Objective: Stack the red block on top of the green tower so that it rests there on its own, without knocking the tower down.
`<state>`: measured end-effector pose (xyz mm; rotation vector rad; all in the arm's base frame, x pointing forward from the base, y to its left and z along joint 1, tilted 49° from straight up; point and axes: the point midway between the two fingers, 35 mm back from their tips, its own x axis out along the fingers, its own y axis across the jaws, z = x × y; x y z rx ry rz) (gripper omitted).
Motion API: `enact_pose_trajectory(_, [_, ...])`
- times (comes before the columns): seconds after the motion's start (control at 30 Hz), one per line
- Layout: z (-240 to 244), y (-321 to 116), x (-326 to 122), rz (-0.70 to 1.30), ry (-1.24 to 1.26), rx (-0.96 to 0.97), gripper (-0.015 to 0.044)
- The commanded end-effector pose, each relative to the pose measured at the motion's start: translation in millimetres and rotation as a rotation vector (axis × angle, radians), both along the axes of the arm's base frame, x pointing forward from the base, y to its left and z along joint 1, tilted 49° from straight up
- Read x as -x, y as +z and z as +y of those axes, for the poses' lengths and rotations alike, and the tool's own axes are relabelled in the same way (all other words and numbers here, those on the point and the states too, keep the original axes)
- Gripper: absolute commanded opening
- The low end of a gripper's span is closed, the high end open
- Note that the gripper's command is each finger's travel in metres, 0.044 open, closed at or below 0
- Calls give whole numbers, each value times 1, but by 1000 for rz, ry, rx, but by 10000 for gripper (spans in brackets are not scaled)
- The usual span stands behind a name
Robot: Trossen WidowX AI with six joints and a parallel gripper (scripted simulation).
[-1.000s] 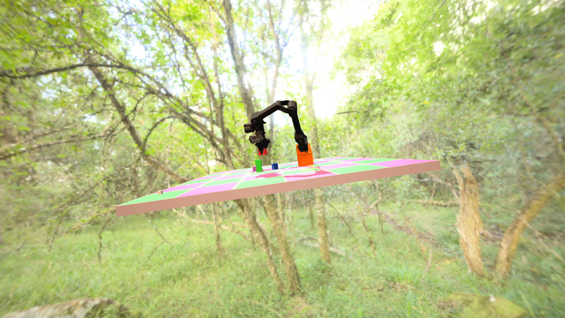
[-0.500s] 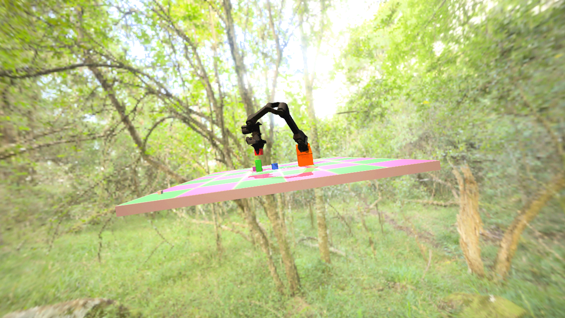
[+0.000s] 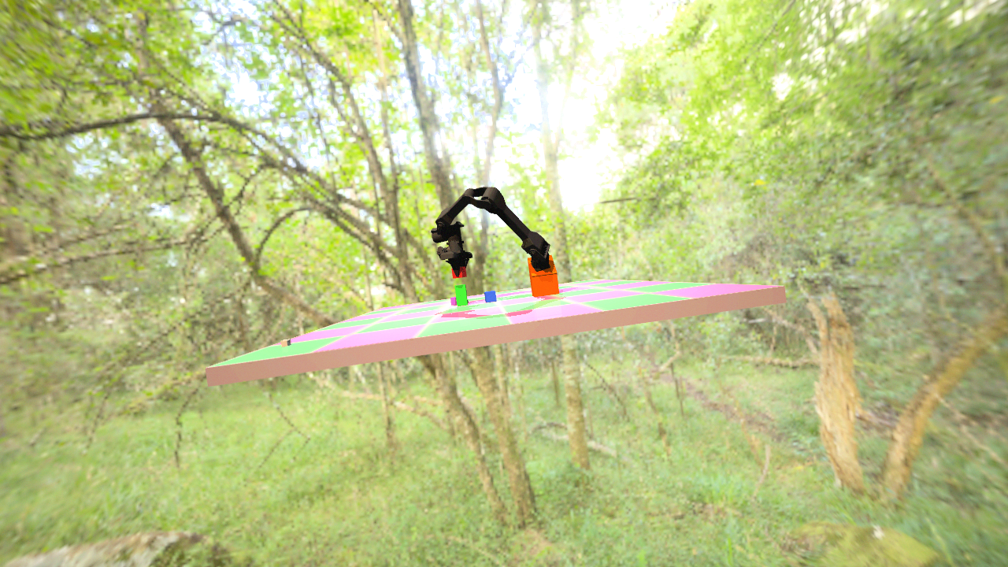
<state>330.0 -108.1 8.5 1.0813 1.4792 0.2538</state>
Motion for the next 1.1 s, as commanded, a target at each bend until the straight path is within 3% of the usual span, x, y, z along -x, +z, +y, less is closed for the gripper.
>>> enact_pose_trajectory(0.0, [-7,-6,-2,-12,6,7,0])
enact_pose_trajectory(1.07, [17,-27,-7,-12,6,6,0])
